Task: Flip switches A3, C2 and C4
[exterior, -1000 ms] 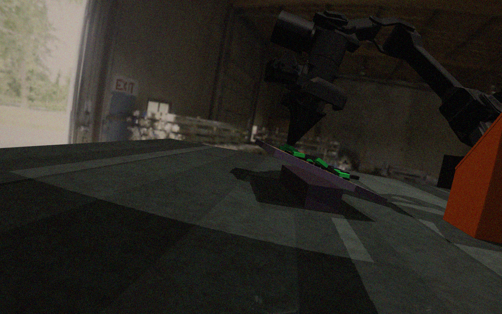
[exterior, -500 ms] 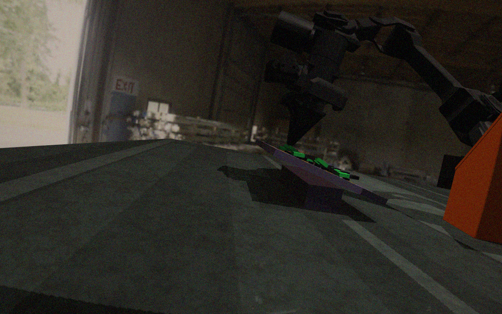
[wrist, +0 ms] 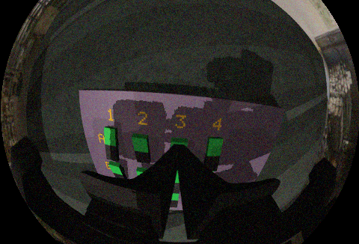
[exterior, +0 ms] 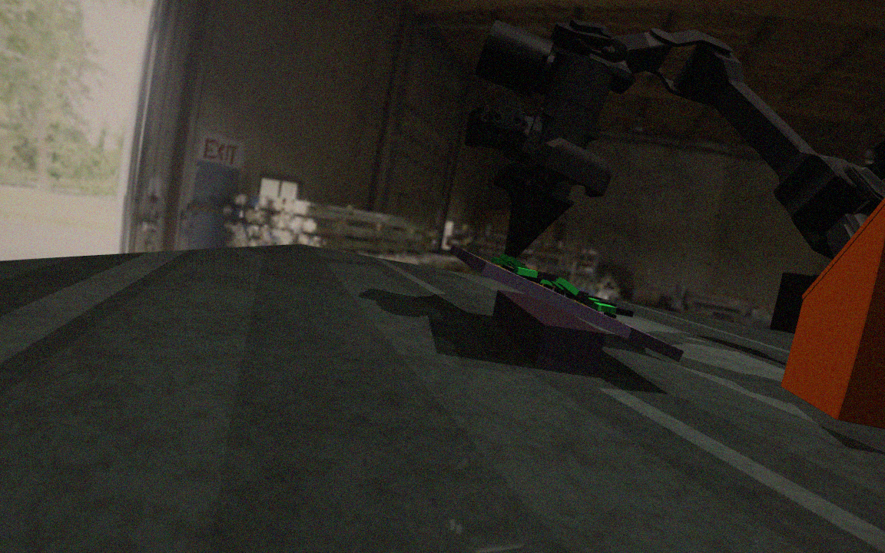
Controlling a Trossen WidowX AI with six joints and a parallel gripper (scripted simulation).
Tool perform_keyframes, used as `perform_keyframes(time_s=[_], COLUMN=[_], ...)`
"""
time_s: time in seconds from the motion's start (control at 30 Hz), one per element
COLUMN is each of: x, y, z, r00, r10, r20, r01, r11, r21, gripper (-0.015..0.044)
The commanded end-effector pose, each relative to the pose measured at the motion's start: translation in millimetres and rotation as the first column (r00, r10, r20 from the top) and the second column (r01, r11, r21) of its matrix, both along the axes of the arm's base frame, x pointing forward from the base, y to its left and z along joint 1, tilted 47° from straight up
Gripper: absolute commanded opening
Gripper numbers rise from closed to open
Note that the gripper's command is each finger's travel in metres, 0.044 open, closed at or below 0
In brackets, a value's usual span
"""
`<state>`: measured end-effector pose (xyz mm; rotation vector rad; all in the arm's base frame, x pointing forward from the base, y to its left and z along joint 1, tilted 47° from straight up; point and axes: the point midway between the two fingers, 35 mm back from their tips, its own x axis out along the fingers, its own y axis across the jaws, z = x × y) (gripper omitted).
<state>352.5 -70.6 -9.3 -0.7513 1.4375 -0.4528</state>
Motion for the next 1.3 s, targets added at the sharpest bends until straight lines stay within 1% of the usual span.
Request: perform_keyframes(time_s=[0.0, 1.07, 1.13, 1.2, 1.27], x=[0.0, 0.6, -0.4, -5.7, -8.9], y=[-0.9, -3.8, 7.2, 32.1, 41.6], z=[-1.0, -4.0, 6.9, 32.1, 42.5], r00=[1.000, 1.000, 1.000, 1.000, 1.000], r10=[0.003, 0.003, 0.005, 0.016, 0.021], r20=[-0.003, -0.003, 0.004, 0.011, 0.014], r01=[-0.003, -0.003, -0.005, -0.016, -0.021], r11=[1.000, 1.000, 1.000, 1.000, 1.000], r21=[-0.004, -0.004, 0.001, 0.003, 0.002], gripper=[0.0000, 0.0000, 0.0000, 0.0000, 0.0000])
